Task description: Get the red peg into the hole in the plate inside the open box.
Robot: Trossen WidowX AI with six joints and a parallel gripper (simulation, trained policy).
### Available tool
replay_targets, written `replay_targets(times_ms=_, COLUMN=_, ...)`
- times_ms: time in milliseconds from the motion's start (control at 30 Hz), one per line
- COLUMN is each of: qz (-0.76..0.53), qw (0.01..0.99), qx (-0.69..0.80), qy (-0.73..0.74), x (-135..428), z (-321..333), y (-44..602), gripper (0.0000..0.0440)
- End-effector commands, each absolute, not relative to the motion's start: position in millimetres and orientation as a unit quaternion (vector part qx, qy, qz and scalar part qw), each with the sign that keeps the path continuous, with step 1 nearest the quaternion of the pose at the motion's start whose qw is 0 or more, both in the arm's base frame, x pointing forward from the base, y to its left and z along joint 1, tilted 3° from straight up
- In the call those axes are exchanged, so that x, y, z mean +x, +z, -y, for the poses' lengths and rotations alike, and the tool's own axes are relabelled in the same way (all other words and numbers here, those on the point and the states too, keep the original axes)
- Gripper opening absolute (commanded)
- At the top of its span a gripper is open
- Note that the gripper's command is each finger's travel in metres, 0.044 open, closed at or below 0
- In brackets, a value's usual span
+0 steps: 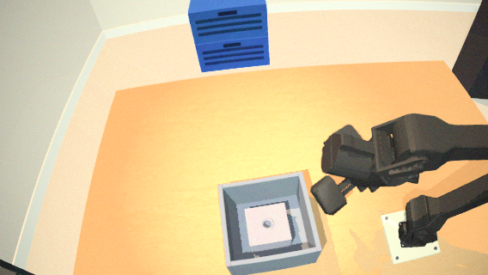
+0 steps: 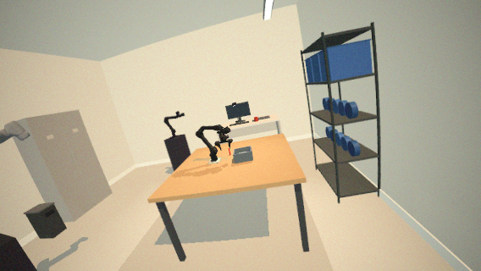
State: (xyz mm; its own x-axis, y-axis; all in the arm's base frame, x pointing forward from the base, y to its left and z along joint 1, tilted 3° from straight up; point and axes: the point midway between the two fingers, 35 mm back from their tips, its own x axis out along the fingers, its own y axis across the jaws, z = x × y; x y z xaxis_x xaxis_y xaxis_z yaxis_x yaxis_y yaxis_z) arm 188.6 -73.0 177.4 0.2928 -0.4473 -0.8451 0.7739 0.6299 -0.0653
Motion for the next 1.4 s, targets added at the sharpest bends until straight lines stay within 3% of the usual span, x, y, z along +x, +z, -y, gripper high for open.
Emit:
replay_targets(times_ms=0, qz=-0.459, qw=0.785, qx=0.198, qy=-0.365, x=193.4, z=52.2, y=178.0, gripper=0.0440)
replay_targets(times_ms=733, qz=-0.581, qw=0.719, qx=0.278, qy=-0.262, x=167.6, z=-95.4, y=147.2, gripper=0.0440)
replay_targets(times_ms=1367, qz=-0.610, qw=0.705, qx=0.275, qy=-0.236, x=149.8, z=-151.6, y=71.9, gripper=0.0429)
